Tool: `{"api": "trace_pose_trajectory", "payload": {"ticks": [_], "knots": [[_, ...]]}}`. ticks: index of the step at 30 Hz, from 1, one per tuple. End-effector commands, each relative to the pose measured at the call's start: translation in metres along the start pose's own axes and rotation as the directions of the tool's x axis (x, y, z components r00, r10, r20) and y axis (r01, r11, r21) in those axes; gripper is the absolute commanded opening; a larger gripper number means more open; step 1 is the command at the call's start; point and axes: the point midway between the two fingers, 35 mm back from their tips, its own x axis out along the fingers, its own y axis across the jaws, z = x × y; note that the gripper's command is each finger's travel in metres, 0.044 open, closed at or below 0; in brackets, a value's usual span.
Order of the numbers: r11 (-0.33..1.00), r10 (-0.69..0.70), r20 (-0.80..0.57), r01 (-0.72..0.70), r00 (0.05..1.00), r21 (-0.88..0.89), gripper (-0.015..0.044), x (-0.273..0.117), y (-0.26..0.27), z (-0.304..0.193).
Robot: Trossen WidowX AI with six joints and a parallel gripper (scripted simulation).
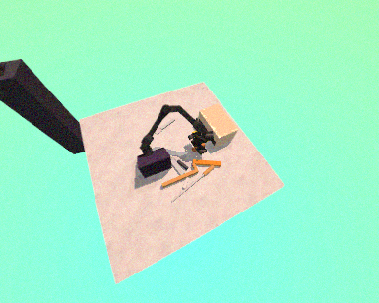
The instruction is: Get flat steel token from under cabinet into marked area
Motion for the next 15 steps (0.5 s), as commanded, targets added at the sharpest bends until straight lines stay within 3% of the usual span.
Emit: {"api": "trace_pose_trajectory", "payload": {"ticks": [1,15], "knots": [[1.000,-0.002,0.002,0.002,1.000,0.002,0.0000,0.000,-0.001,0.005],[1.000,-0.002,0.002,0.002,1.000,0.001,0.0000,0.000,-0.001,0.018]]}}
